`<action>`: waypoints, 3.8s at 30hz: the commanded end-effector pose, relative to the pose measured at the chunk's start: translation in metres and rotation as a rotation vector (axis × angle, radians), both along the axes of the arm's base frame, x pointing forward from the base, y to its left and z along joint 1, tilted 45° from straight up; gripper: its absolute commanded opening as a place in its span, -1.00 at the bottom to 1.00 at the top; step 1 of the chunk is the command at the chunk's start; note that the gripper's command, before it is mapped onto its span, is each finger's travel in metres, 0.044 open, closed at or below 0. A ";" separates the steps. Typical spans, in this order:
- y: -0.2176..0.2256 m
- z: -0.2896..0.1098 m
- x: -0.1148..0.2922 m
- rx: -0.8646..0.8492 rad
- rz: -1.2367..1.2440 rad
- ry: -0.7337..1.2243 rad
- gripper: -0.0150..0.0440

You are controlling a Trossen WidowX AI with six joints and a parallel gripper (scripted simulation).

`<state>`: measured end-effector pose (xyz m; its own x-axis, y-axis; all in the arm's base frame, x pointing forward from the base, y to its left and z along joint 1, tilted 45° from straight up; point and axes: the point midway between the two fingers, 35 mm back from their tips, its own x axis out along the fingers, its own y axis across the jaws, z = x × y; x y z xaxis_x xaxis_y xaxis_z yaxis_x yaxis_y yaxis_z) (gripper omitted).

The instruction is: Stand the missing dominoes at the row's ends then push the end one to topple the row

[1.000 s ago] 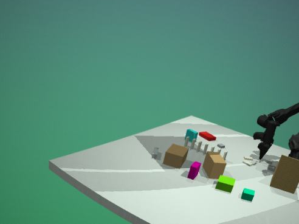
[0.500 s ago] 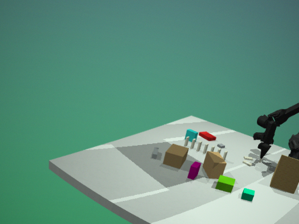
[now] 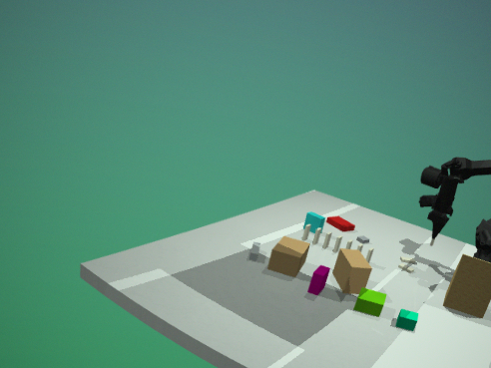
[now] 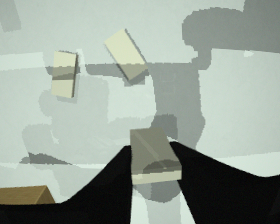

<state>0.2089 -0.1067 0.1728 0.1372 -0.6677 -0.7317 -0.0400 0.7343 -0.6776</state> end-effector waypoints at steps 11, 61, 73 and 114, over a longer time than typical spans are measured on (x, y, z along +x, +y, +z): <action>0.039 0.040 -0.001 -0.024 0.002 -0.013 -0.13; 0.083 -0.157 0.132 -0.023 -0.002 -0.024 -0.13; 0.083 -0.157 0.132 -0.023 -0.002 -0.024 0.14; 0.128 -0.067 0.090 -0.154 0.728 0.655 1.00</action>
<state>0.3140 0.0468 0.1093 0.1613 -0.6693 -0.7253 -0.4884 0.5845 -0.6480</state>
